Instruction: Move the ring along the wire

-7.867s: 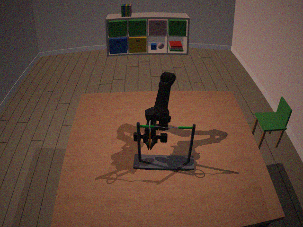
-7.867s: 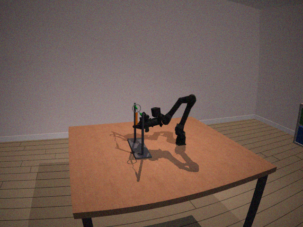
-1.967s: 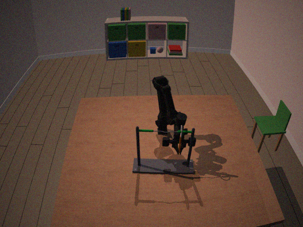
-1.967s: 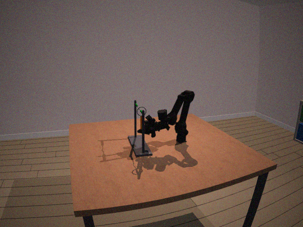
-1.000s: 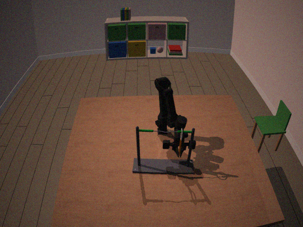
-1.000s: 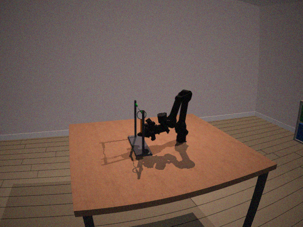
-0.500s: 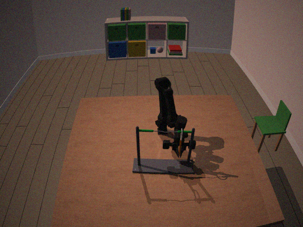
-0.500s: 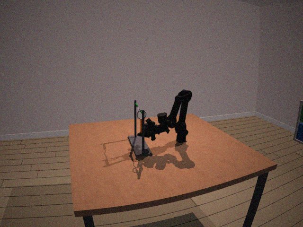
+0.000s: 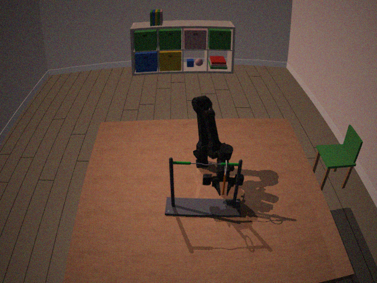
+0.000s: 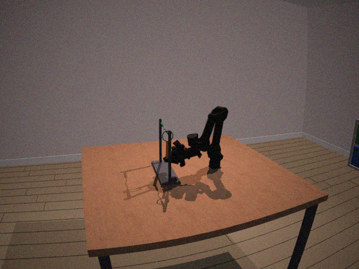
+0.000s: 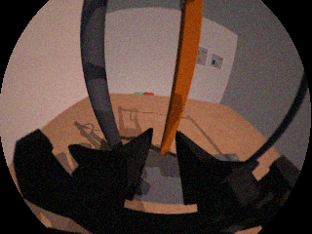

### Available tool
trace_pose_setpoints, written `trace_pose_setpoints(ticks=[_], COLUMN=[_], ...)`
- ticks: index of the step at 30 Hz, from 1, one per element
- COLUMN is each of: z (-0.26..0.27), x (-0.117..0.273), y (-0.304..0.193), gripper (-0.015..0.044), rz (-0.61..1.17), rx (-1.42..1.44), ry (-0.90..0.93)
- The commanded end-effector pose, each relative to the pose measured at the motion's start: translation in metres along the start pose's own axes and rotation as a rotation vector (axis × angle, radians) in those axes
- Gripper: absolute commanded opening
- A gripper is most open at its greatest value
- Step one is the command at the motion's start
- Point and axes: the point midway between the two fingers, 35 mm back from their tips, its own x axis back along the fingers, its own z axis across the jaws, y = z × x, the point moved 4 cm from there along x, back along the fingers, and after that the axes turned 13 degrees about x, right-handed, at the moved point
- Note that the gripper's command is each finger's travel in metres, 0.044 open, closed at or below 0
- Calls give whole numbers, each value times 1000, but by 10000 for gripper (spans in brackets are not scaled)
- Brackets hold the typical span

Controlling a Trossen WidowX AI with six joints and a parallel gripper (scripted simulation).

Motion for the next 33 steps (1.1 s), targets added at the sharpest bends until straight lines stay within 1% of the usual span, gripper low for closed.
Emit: trace_pose_setpoints(ticks=[1,17,33], z=[0,-1,-1], x=[8,44,46], y=[2,0,0], gripper=[160,160,160], rz=[-4,0,0], rx=[-7,-9,-9], ry=[-4,-7,-7])
